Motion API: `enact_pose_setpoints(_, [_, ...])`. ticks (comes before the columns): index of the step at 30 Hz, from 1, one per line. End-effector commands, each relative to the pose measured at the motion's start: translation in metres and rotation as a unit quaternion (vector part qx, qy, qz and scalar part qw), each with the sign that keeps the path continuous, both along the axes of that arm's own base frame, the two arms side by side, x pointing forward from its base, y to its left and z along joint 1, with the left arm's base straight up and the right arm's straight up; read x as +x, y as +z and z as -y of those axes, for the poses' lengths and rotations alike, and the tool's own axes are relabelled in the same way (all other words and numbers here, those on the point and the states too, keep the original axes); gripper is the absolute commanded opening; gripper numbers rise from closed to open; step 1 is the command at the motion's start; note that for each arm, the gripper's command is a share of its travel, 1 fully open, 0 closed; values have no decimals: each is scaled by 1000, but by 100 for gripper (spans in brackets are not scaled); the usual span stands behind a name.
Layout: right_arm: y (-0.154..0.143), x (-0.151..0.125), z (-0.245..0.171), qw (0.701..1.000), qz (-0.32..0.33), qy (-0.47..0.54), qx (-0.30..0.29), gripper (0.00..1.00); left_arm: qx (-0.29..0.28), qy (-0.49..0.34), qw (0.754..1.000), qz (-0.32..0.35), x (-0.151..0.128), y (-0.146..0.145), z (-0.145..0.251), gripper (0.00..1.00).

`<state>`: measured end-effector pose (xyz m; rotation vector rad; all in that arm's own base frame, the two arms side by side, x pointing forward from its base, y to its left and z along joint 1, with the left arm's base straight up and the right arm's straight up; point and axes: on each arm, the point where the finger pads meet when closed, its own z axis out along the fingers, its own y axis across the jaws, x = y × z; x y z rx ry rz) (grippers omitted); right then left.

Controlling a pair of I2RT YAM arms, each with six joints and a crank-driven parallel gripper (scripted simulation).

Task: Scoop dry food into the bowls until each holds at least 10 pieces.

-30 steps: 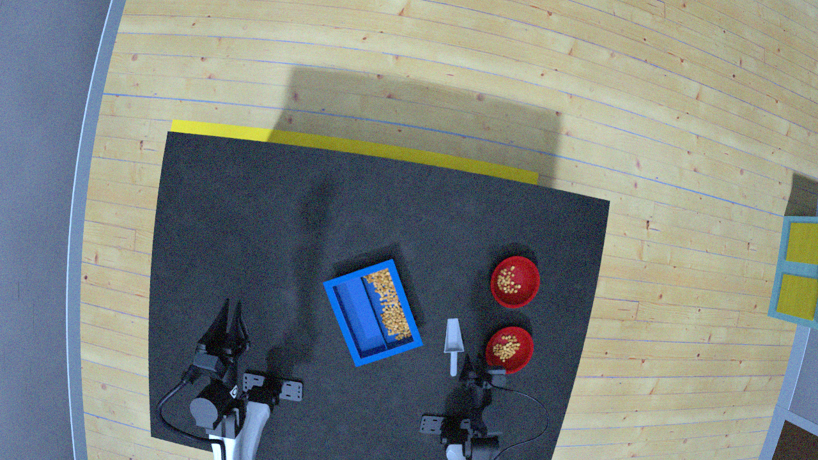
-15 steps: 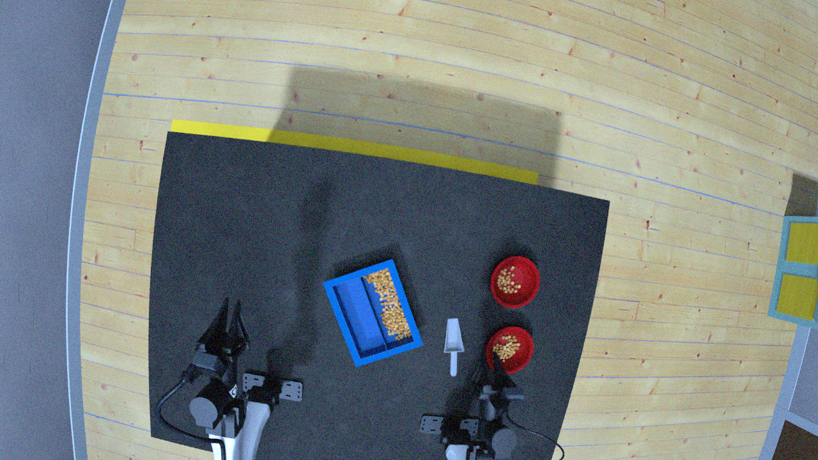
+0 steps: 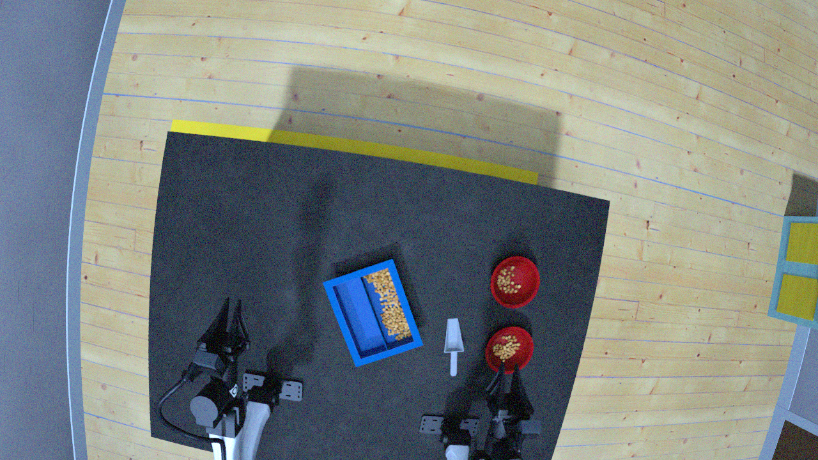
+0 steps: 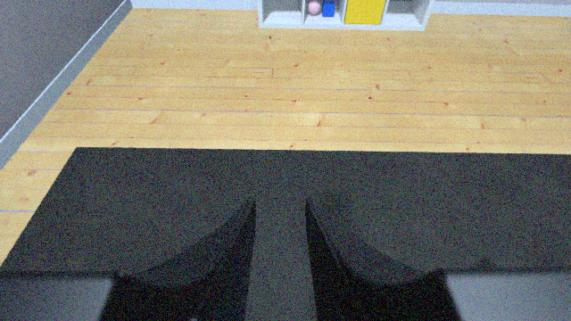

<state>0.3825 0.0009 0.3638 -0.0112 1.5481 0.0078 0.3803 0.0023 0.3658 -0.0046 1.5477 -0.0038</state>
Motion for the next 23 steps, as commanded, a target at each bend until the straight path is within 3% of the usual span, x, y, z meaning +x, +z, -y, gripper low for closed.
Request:
enact_pose_setpoints(1, [19, 5, 1, 1000, 25, 2, 3, 35, -3, 1, 1000, 20, -2, 13, 0, 27])
enact_pose_setpoints(5, [35, -7, 5, 999, 46, -10, 4, 35, -3, 0, 1000, 22, -2, 16, 1, 27])
enact_pose_setpoints(23, [27, -2, 5, 999, 31, -8, 3, 35, -3, 0, 1000, 21, -2, 14, 1, 27])
